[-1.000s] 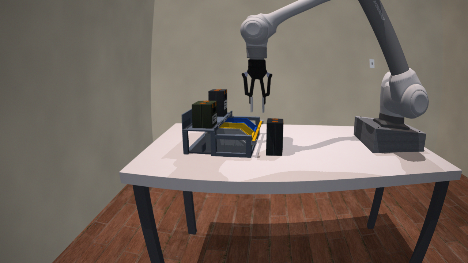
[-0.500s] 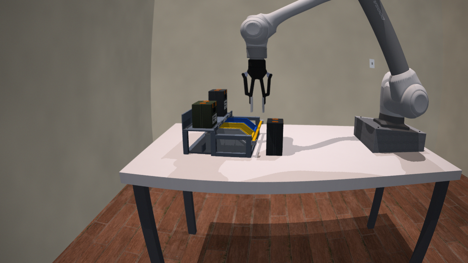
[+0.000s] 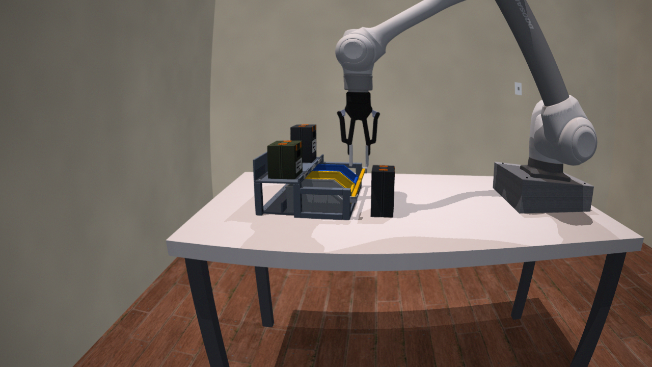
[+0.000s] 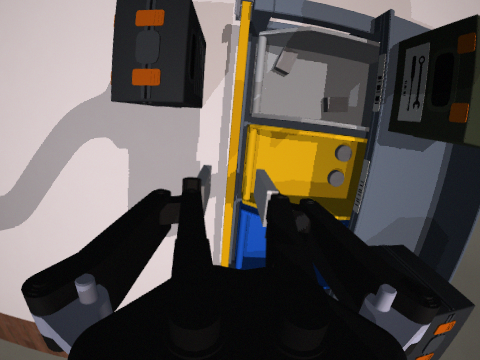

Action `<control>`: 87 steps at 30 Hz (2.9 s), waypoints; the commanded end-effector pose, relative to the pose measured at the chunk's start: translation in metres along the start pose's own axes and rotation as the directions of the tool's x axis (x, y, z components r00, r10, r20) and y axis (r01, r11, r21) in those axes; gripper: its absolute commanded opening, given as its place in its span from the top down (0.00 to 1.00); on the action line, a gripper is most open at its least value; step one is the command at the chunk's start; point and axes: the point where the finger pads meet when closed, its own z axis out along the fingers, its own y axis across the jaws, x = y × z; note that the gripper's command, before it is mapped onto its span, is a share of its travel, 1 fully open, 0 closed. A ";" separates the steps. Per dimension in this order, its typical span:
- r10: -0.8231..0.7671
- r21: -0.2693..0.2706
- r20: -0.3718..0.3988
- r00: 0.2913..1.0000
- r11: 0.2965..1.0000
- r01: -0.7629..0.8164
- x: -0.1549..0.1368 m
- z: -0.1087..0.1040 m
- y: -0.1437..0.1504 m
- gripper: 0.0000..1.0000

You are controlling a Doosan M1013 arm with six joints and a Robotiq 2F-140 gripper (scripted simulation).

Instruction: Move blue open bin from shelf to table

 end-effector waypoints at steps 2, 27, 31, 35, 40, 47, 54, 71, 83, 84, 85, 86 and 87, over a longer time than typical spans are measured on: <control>0.000 0.000 0.000 1.000 1.000 0.000 0.000 0.000 0.000 0.72; 0.000 0.000 0.000 1.000 1.000 0.000 0.002 0.043 -0.001 0.72; 0.000 0.000 0.000 1.000 1.000 0.000 0.002 0.041 -0.001 0.72; 0.000 0.000 0.000 1.000 1.000 0.000 0.002 0.041 -0.001 0.72; 0.000 0.000 0.000 1.000 1.000 0.000 0.002 0.041 -0.001 0.72; 0.000 0.000 0.000 1.000 1.000 0.000 0.001 0.036 -0.001 0.72; 0.000 0.000 0.000 1.000 1.000 0.000 0.001 0.036 -0.001 0.72; 0.000 0.000 0.000 1.000 1.000 0.000 0.001 0.034 -0.001 0.72; 0.000 0.000 0.000 1.000 1.000 0.000 0.001 0.033 0.000 0.72; 0.000 0.000 0.000 1.000 1.000 0.000 0.001 0.033 0.000 0.72; 0.000 0.000 0.000 1.000 1.000 0.000 0.001 0.033 0.000 0.72; 0.000 0.000 0.000 1.000 1.000 0.000 0.001 0.033 0.000 0.72; 0.000 0.000 0.000 1.000 1.000 0.000 0.001 0.033 0.000 0.72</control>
